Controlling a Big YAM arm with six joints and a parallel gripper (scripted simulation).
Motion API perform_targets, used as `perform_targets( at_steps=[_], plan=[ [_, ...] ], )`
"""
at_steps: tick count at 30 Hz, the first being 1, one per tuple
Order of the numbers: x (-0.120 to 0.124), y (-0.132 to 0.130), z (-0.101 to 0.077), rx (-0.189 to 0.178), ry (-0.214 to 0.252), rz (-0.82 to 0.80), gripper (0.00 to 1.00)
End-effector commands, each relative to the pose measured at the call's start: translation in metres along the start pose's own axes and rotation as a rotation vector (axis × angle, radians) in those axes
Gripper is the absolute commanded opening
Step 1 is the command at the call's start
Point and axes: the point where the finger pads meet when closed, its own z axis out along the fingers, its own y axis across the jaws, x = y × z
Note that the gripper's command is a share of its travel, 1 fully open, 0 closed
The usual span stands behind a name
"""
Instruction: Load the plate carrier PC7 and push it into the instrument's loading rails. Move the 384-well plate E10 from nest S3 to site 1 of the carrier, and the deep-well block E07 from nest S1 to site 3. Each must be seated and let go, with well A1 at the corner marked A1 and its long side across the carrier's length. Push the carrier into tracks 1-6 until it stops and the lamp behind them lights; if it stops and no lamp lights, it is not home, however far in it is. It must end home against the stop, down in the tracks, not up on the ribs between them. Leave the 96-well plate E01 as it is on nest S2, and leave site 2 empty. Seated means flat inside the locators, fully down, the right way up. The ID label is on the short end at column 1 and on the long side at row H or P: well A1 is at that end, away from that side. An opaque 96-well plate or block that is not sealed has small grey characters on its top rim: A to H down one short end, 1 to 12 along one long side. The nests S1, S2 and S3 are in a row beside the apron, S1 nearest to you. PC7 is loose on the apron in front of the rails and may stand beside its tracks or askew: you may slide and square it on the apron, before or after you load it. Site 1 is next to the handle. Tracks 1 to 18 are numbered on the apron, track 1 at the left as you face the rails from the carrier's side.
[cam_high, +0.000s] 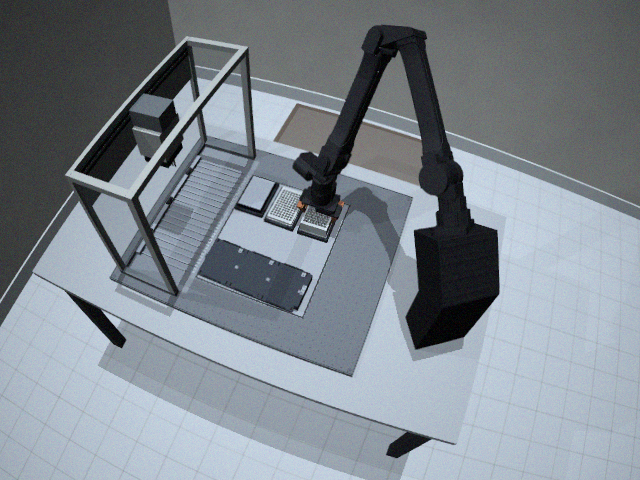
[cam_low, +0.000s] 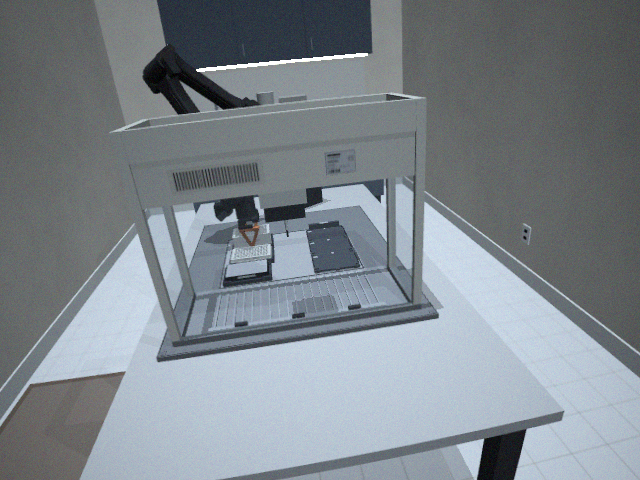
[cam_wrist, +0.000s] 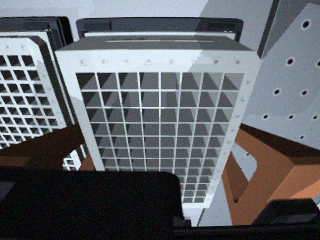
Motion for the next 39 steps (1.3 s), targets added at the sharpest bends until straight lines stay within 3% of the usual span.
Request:
perform_targets(
  at_steps=[1, 18, 20, 39],
  plan=[
    [-0.001, 0.003, -0.003, -0.009, -0.002, -0.001, 0.00],
    [-0.001, 0.003, -0.003, -0.009, -0.002, -0.001, 0.00],
    [0.002, 0.006, -0.016, -0.017, 0.002, -0.001, 0.00],
    [0.002, 0.006, -0.061, -0.018, 0.001, 0.001, 0.00]
  ],
)
